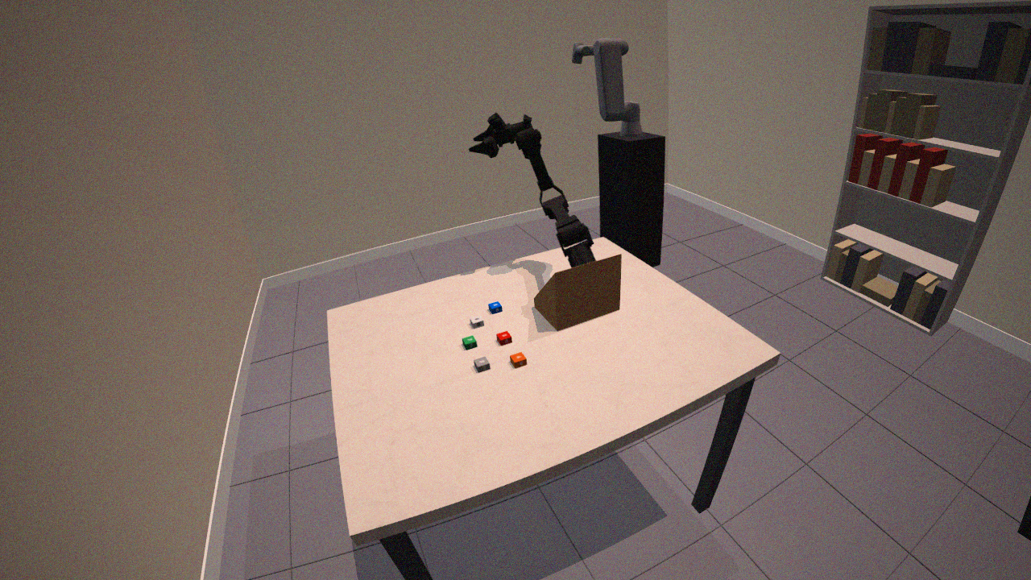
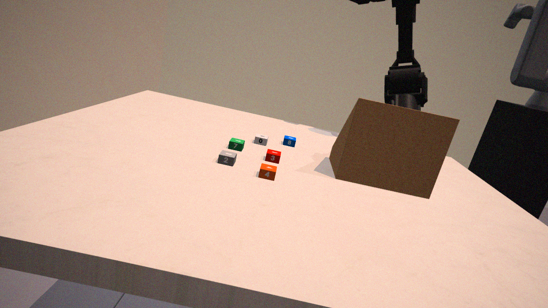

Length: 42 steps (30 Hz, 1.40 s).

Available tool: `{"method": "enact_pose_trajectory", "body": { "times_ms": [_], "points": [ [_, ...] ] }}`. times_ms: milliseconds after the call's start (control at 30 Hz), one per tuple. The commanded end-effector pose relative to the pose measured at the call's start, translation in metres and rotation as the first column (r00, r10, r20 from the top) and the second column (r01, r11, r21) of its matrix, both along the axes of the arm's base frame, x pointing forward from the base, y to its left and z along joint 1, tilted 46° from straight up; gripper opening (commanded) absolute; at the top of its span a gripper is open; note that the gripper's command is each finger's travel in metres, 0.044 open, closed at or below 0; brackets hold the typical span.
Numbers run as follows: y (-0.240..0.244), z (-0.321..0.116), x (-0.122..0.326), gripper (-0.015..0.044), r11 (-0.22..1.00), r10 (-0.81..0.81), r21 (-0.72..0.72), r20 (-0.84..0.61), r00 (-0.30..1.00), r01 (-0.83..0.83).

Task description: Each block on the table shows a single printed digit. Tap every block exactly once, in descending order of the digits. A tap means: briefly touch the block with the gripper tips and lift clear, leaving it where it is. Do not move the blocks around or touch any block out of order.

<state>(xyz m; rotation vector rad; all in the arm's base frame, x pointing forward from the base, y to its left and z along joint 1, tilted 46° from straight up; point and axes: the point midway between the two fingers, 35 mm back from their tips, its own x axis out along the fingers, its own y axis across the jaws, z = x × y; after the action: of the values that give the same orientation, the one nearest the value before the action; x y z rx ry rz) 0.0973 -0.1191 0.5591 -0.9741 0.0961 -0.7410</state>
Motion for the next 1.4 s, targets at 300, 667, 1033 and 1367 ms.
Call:
{"method": "enact_pose_trajectory", "body": {
  "times_ms": [300, 667, 1033, 1367],
  "points": [
    [0.087, 0.008, 0.063, 0.0400, 0.978, -0.032, -0.207, 0.011, 0.999, 0.034],
    [0.138, -0.049, 0.157, 0.0400, 0.964, 0.018, -0.260, -0.130, 0.991, -0.052],
    [0.129, -0.174, 0.237, 0.0400, 0.991, 0.032, -0.105, -0.401, 0.915, -0.081],
    [0.073, -0.312, 0.242, 0.0400, 0.976, -0.027, 0.145, -0.654, 0.756, 0.161]
  ]
}}
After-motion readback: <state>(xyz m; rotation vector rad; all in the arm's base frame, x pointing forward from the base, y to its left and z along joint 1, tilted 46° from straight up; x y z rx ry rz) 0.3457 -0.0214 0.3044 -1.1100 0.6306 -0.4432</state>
